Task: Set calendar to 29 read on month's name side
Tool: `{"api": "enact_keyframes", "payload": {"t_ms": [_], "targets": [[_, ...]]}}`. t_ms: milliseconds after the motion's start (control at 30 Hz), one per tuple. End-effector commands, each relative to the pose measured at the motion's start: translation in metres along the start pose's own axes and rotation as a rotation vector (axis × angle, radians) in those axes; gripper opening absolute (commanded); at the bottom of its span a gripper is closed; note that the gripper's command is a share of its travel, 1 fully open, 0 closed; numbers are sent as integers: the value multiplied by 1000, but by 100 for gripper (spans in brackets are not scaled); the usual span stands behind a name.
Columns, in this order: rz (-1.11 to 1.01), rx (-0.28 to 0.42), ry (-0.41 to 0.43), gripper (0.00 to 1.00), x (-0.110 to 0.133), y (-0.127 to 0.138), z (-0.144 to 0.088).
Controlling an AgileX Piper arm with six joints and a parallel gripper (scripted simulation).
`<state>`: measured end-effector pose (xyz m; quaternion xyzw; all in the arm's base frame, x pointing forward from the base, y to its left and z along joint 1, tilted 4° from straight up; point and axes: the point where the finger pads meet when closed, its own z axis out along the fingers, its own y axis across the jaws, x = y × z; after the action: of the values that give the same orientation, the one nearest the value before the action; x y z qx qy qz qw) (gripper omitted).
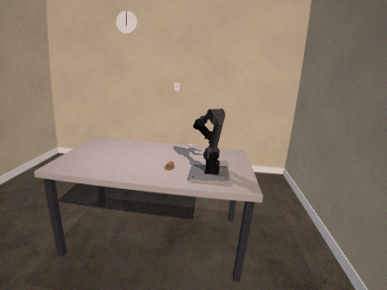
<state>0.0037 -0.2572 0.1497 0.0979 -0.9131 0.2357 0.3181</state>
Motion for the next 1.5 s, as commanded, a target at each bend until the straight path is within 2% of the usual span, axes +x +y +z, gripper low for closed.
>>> {"api": "enact_keyframes", "payload": {"t_ms": [0, 567, 667, 767, 867, 900, 967, 1000, 1033, 1100, 1200, 1267, 1333, 1467], "targets": [[1, 1, 0, 100, 0, 0, 0], [2, 1, -1, 100, 0, 0, 0], [34, 3, -40, 100, -15, -4, -8], [130, -6, -167, 100, -60, -8, -37], [250, -70, -358, 100, -126, 2, -91], [252, -72, -361, 100, -129, 3, -93], [318, -161, -488, 100, -173, 25, -141], [318, -161, -488, 100, -174, 26, -143], [342, -216, -541, 100, -194, 42, -168], [342, -216, -541, 100, -194, 42, -168], [378, -376, -642, 100, -231, 94, -233], [383, -451, -667, 100, -241, 120, -260], [384, -486, -675, 100, -245, 133, -272], [383, -489, -676, 100, -244, 134, -272]]}}
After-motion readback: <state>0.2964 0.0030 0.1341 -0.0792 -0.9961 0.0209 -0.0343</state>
